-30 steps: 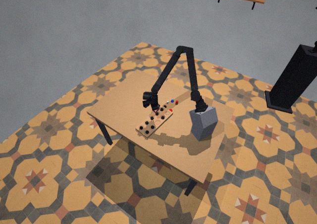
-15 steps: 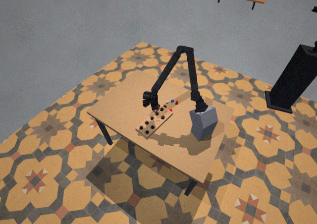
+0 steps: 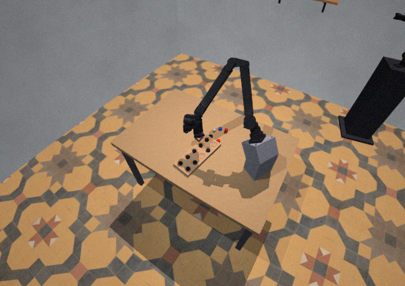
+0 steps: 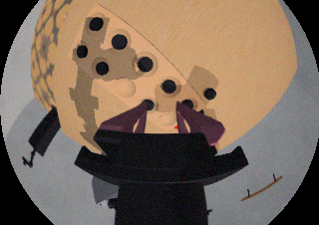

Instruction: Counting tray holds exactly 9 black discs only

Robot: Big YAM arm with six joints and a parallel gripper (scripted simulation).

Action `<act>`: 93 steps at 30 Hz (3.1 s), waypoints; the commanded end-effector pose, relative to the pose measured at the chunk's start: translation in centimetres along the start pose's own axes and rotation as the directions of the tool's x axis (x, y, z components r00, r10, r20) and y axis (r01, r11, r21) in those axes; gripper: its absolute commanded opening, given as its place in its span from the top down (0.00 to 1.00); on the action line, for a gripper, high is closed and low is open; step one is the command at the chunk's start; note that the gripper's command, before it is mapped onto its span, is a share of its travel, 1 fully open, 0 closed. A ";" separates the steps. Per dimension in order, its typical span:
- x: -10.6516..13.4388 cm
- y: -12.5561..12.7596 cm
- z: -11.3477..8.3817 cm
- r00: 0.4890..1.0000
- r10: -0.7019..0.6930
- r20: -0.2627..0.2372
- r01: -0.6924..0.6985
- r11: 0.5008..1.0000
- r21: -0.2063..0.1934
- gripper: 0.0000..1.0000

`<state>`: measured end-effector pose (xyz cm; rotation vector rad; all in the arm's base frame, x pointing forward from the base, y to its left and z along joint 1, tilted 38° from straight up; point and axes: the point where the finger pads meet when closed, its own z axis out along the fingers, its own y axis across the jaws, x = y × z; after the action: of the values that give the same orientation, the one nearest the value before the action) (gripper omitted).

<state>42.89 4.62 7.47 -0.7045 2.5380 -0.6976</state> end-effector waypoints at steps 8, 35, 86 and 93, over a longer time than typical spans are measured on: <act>-0.9 -0.7 -0.6 0.999 0.037 0.027 -0.037 0.999 0.008 0.56; -0.1 -5.7 -0.6 0.946 0.322 0.027 -0.322 0.947 0.006 0.56; 2.6 -14.9 0.2 0.596 0.802 0.027 -0.803 0.597 -0.007 0.56; 2.5 -15.3 0.6 0.588 0.808 0.037 -0.808 0.589 -0.005 0.56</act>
<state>44.98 -7.98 13.44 0.4572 2.4772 -0.3596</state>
